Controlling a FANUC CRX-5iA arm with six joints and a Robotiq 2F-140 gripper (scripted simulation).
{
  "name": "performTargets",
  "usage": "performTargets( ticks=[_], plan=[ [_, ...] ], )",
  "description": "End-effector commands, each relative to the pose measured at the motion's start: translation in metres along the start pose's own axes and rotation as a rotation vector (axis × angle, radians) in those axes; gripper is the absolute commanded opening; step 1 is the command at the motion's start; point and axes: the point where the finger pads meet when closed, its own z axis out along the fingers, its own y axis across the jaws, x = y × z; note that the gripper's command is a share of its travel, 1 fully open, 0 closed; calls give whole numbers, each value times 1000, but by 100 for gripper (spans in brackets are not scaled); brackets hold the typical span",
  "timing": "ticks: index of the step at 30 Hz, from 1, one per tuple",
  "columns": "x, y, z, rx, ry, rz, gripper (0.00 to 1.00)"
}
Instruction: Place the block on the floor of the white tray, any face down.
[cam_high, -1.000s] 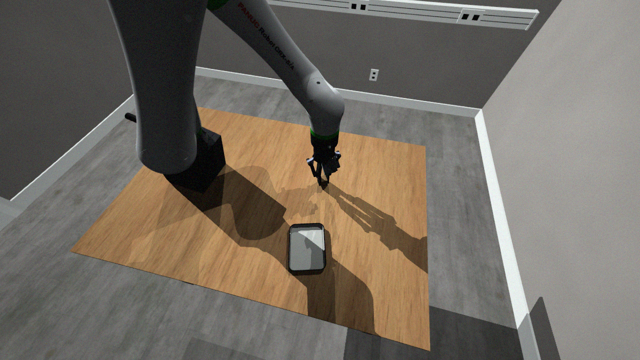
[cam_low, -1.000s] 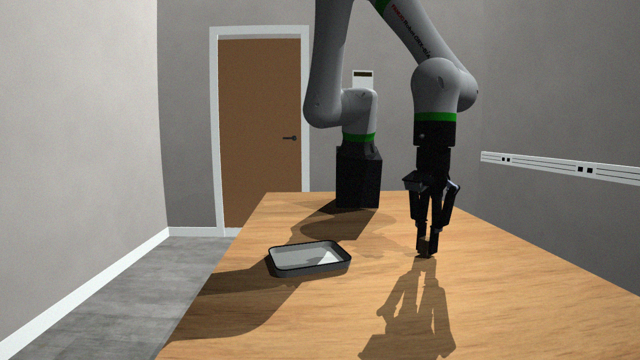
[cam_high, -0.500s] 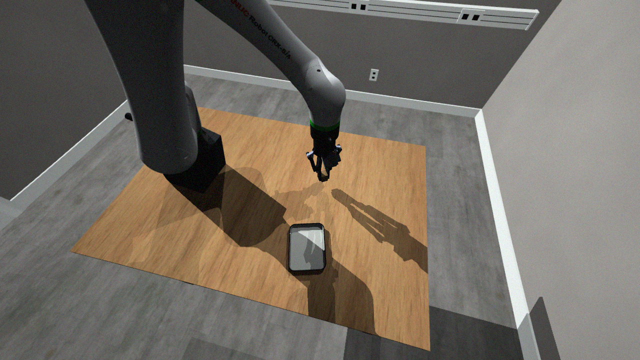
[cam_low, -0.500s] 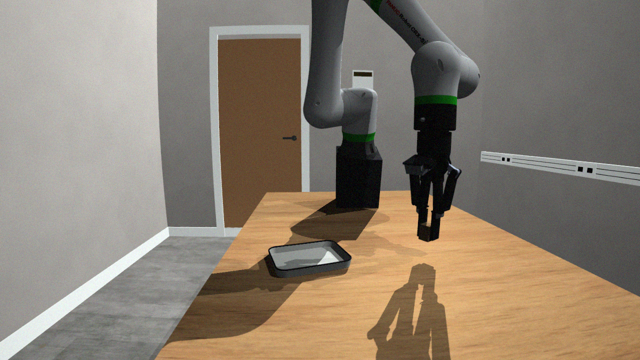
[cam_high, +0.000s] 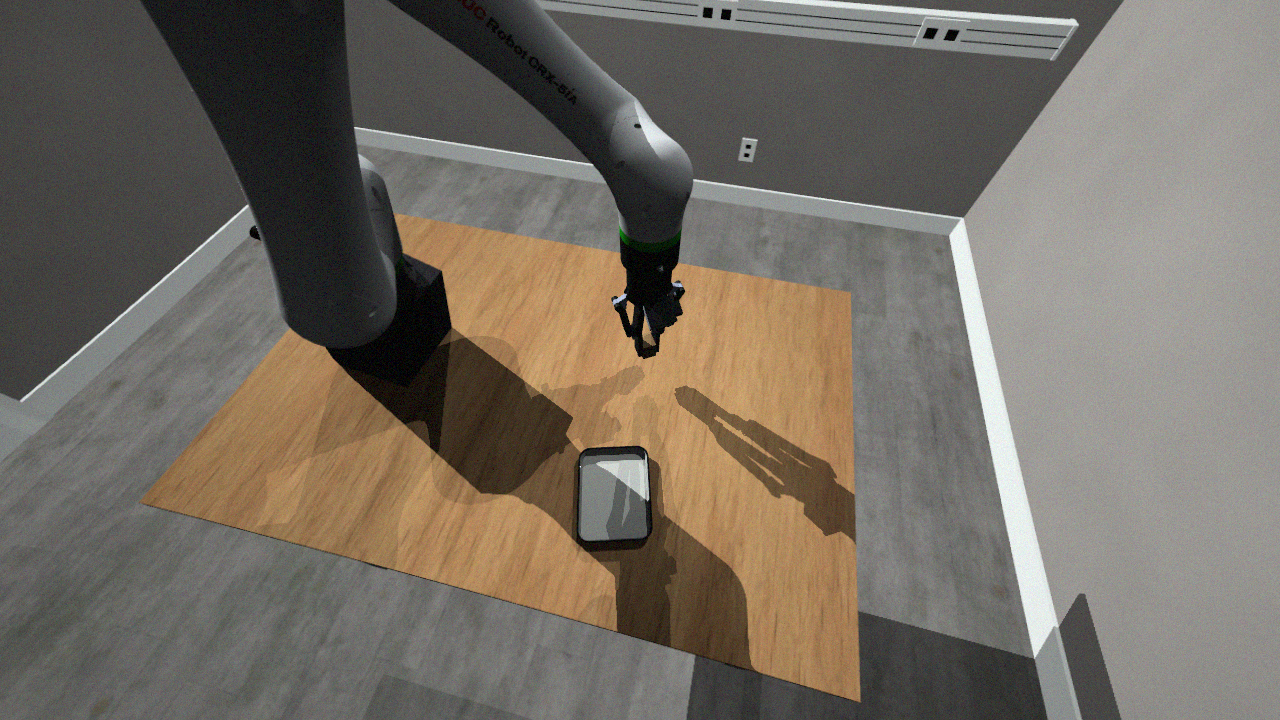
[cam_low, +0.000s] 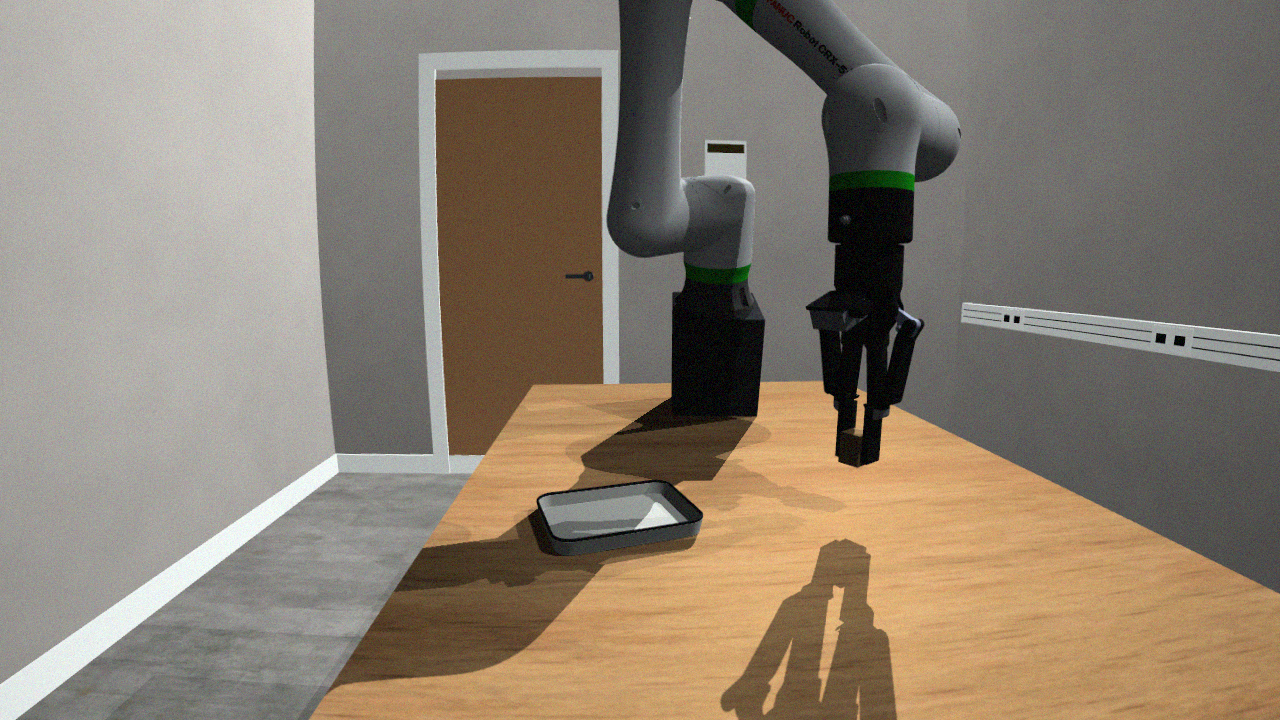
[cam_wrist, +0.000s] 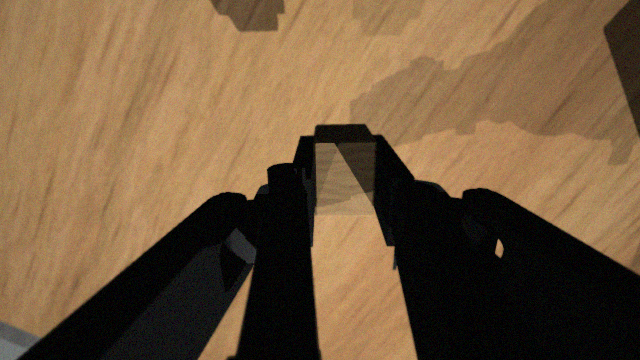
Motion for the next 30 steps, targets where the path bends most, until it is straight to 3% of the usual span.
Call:
performTargets(
  ticks=[1,14,16,19,21,22,30],
  plan=[
    [0,-1,-1,1,0,0,10],
    [3,1,-1,1,0,0,10],
    [20,11,-1,1,0,0,10],
    [71,41,-1,1,0,0,10],
    [71,41,-1,1,0,0,10],
    [96,56,-1,1,0,0,10],
    [168,104,-1,1,0,0,10]
  ],
)
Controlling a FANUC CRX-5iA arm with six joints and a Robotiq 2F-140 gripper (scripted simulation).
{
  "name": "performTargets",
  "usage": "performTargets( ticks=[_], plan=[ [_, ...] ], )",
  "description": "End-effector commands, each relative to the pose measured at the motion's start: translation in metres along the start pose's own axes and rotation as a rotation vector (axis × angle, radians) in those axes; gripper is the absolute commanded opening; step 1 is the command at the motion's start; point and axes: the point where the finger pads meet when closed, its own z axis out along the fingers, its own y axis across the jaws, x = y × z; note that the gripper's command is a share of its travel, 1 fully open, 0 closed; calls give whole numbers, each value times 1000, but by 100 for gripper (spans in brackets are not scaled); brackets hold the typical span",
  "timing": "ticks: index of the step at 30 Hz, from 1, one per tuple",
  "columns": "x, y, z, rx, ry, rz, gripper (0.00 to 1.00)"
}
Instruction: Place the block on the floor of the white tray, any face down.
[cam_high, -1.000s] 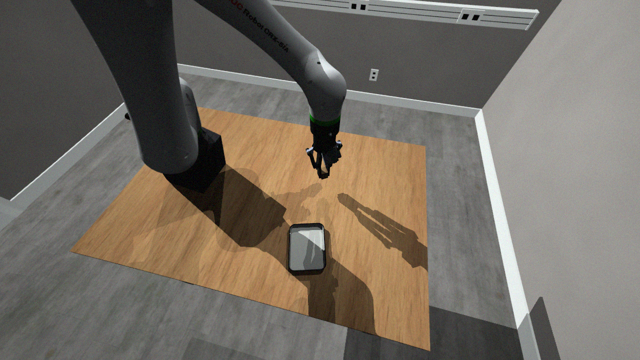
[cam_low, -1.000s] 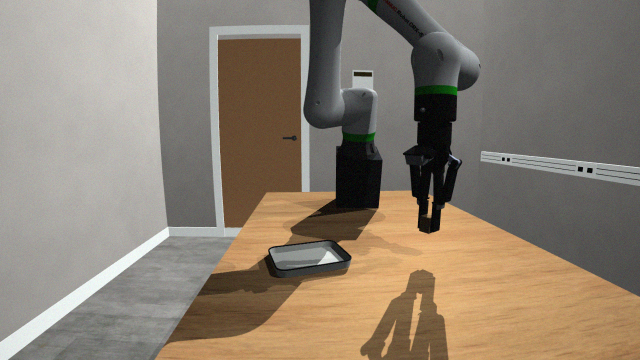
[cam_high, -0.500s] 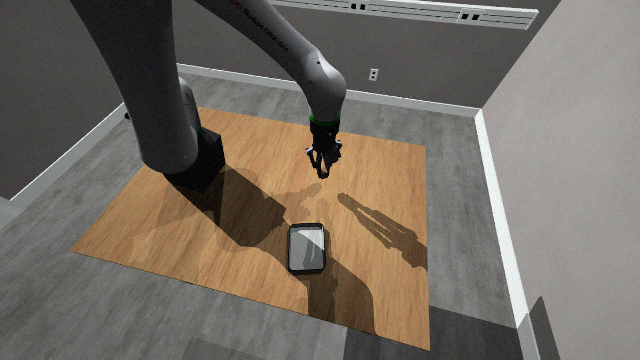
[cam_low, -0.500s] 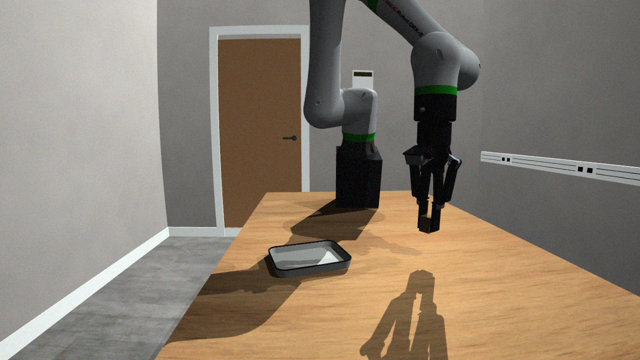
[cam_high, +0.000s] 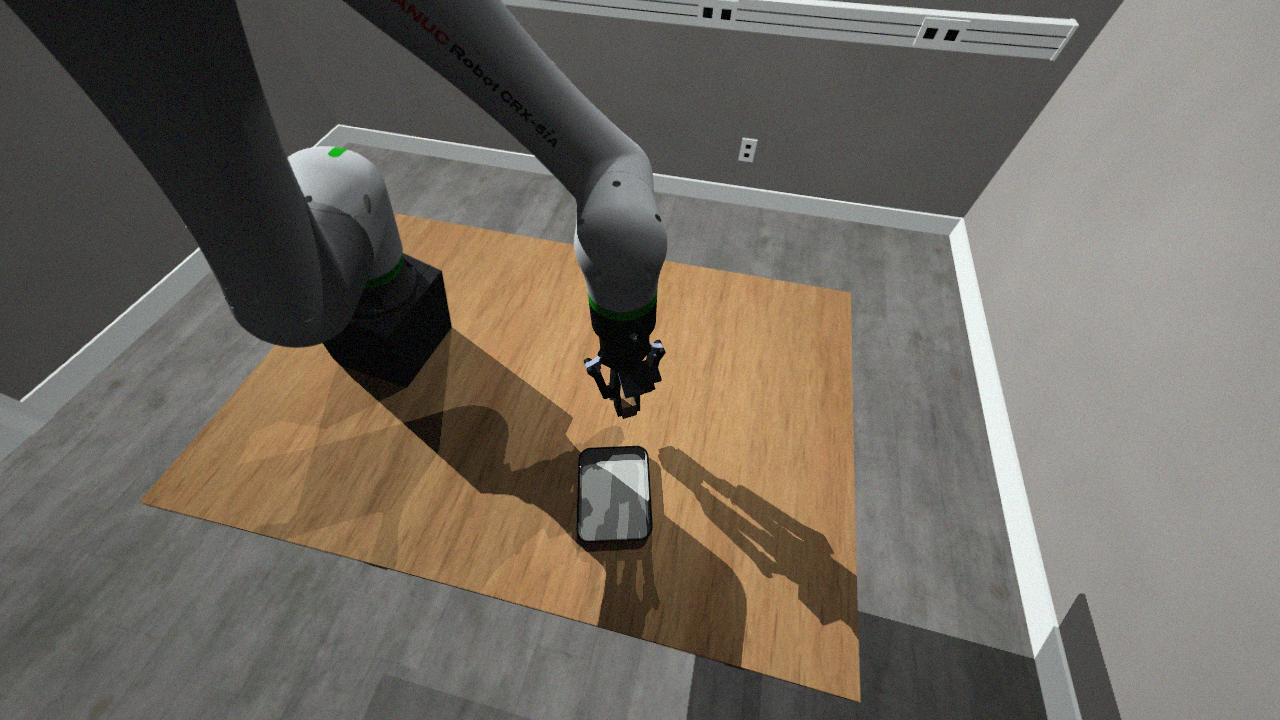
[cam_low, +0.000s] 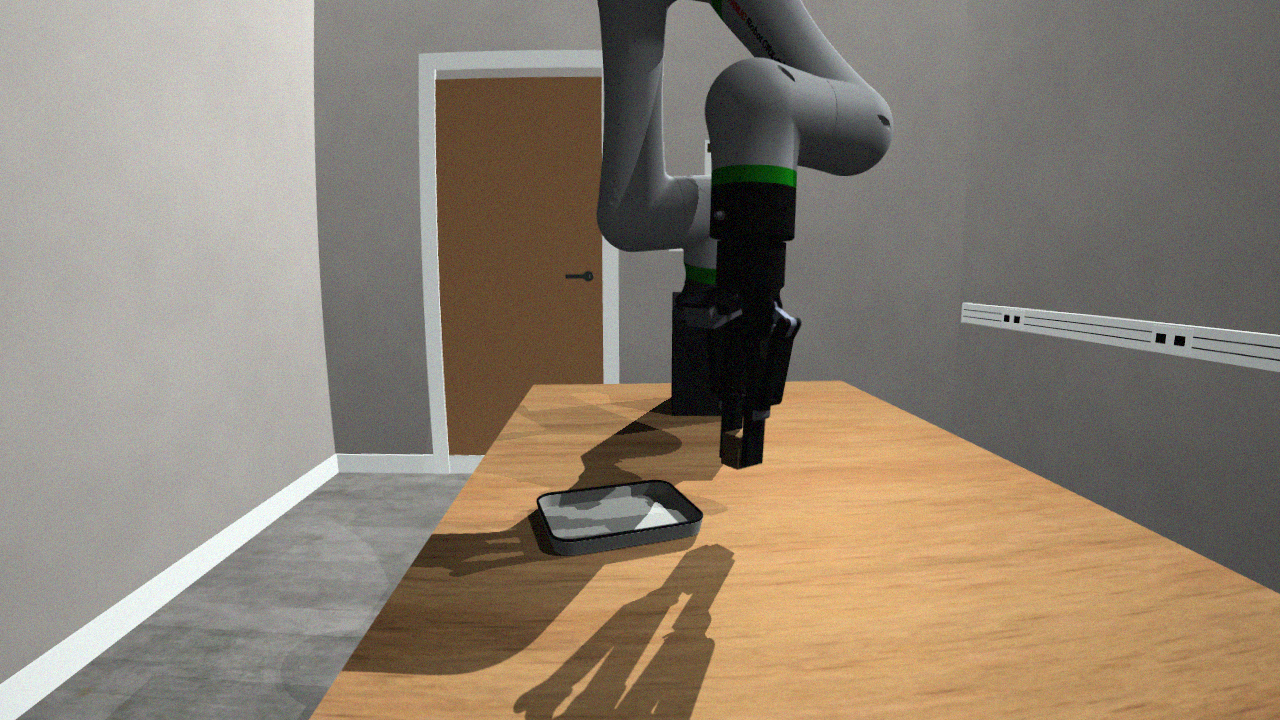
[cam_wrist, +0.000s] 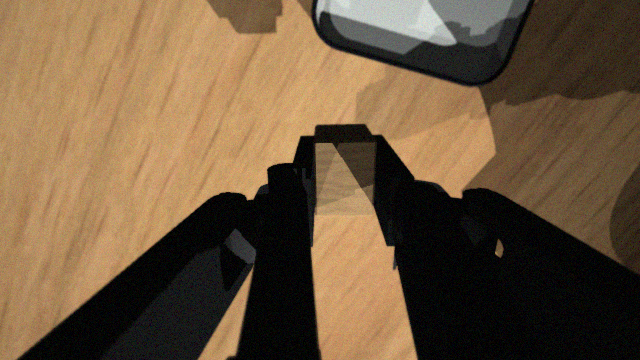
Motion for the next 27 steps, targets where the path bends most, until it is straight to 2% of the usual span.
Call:
performTargets(
  ticks=[1,6,8,9,27],
  plan=[
    [63,31,2,8,-24,-6,10],
    [111,56,2,8,-24,-6,10],
    [111,56,2,8,-24,-6,10],
    [129,64,4,8,-24,-6,10],
    [129,64,4,8,-24,-6,10]
  ],
)
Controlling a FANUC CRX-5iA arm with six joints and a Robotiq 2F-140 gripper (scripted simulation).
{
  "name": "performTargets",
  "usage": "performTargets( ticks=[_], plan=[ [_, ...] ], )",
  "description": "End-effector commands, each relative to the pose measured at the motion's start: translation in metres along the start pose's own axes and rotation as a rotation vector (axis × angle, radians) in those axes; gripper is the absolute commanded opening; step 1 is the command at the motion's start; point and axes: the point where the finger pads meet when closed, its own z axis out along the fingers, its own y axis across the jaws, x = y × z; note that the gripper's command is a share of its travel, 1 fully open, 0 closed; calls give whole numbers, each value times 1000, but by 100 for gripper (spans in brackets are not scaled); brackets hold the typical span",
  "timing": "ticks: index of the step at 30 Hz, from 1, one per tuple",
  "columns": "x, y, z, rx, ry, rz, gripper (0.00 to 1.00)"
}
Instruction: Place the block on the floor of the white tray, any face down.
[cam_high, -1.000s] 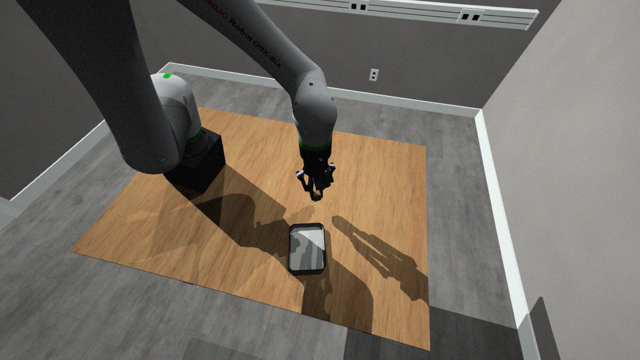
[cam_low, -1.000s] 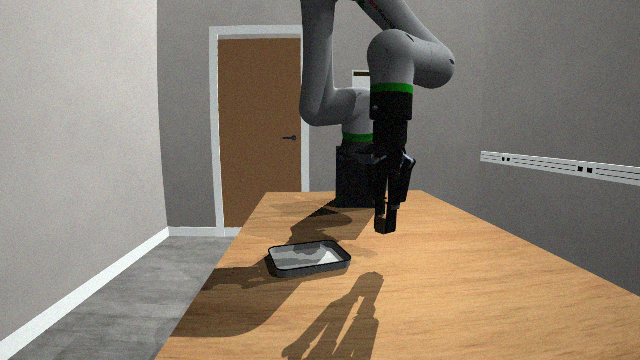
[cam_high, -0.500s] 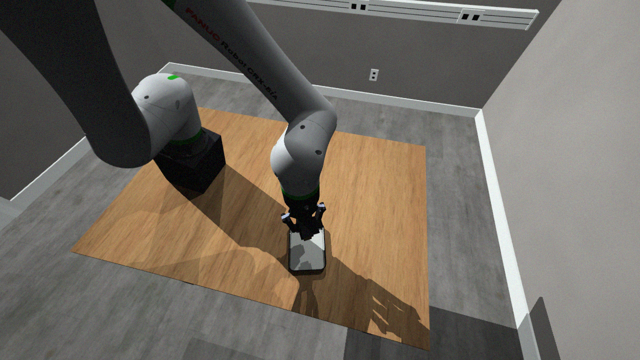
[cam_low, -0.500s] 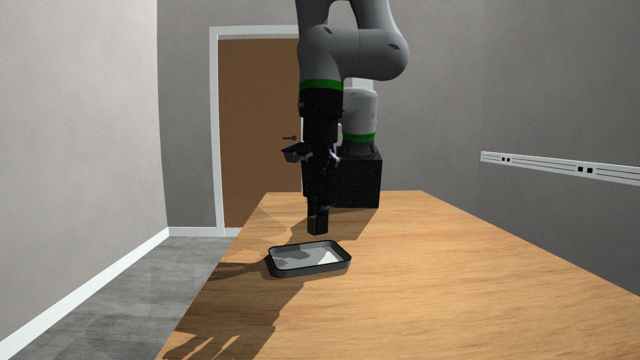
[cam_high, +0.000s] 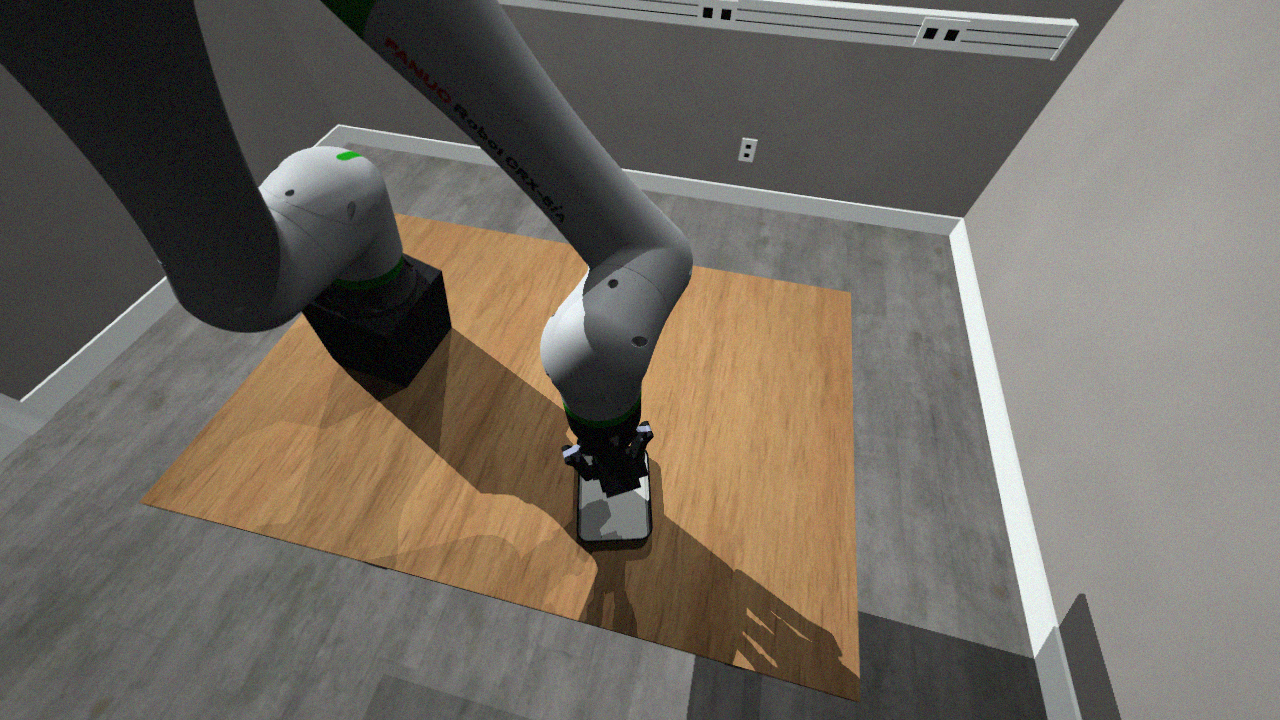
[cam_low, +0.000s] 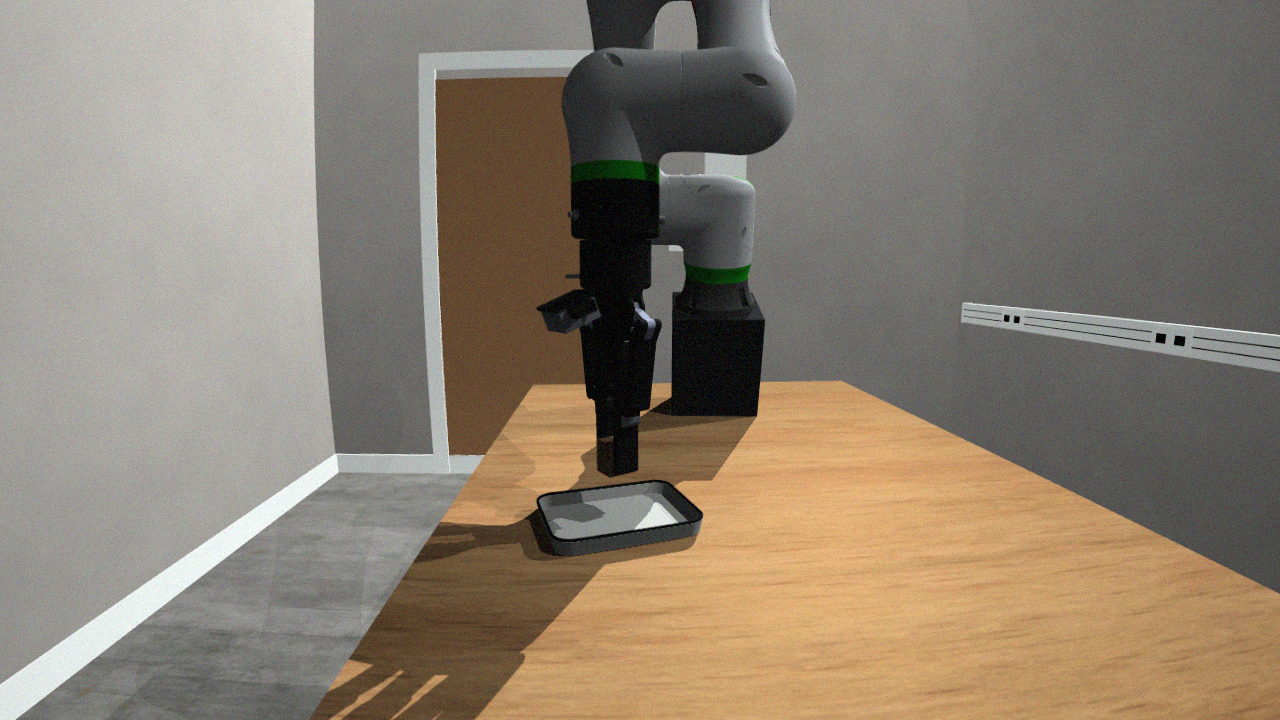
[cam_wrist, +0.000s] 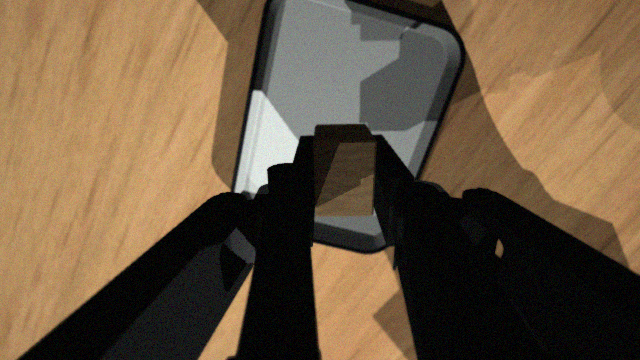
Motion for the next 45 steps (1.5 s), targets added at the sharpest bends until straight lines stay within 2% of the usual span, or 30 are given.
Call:
performTargets(
  ticks=[1,15,30,45],
  plan=[
    [1,0,-1,1,1,0,10],
    [1,0,11,1,1,0,10],
    [1,0,49,1,1,0,10],
    [1,0,55,1,1,0,10]
  ],
)
